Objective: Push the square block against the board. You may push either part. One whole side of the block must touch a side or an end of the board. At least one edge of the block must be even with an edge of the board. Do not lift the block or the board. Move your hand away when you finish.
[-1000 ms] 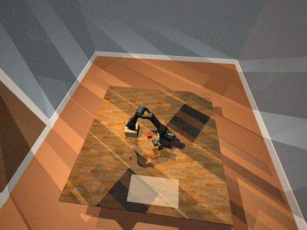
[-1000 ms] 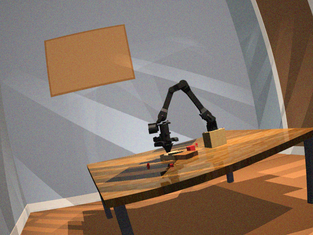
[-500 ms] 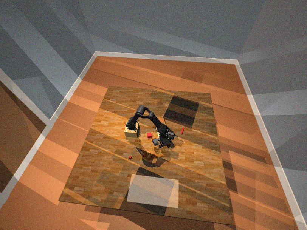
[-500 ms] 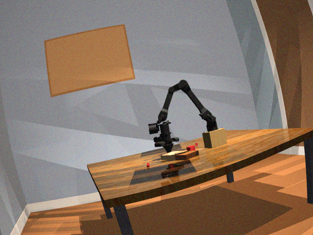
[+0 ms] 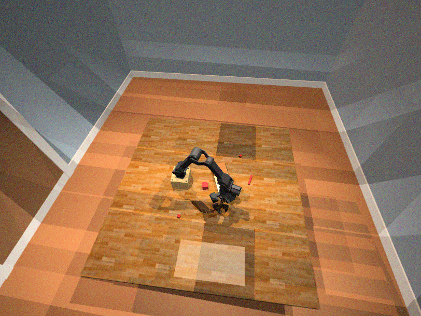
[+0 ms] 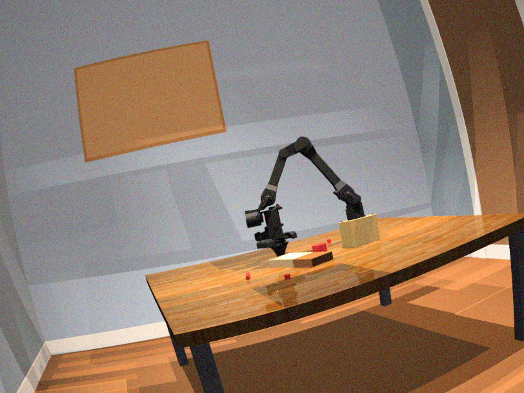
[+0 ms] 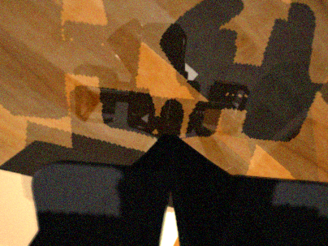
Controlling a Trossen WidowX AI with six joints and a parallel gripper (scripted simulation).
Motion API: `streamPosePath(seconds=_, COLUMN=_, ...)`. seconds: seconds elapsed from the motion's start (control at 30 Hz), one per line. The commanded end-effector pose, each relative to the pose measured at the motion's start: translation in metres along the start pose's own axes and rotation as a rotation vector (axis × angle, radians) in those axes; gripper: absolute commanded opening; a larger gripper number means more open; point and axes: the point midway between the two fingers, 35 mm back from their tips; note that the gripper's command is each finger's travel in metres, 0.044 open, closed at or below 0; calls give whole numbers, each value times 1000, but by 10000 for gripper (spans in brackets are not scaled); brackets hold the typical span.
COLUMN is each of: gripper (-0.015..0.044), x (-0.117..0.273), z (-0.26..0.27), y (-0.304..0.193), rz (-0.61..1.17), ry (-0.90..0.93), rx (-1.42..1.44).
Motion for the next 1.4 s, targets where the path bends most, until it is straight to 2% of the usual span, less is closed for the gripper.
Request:
streamPosePath(seconds=0.0, gripper=0, x=1, z=1, y=8, rz=0, ry=6, rx=1)
streamPosePath(seconds=0.5, gripper=0, x=1, z=1, y=32, rz=-2, ry=5, rx=0)
streamPosePath(seconds=0.57, gripper=0, x=12, z=1, y=27, rz=-2, ry=1, rx=0)
streamPosePath(seconds=0.67, gripper=0, x=53, z=1, y=27, rz=-2, ry=6, rx=0)
streamPosePath(seconds=0.9, gripper=0, x=54, z=2, y=29, rz=-16, ry=13, rx=7)
streamPosePath(seconds=1.37, gripper=0, x=58, z=-3, y=-20, rz=-8, ry=10, rx=465)
Point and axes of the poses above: the point midway between the two fingers, 35 mm back from their tips, its own x axis back along the fingers, its own z axis across the jaws, y = z × x, and after that the axes turned 3 degrees about -x, right-handed
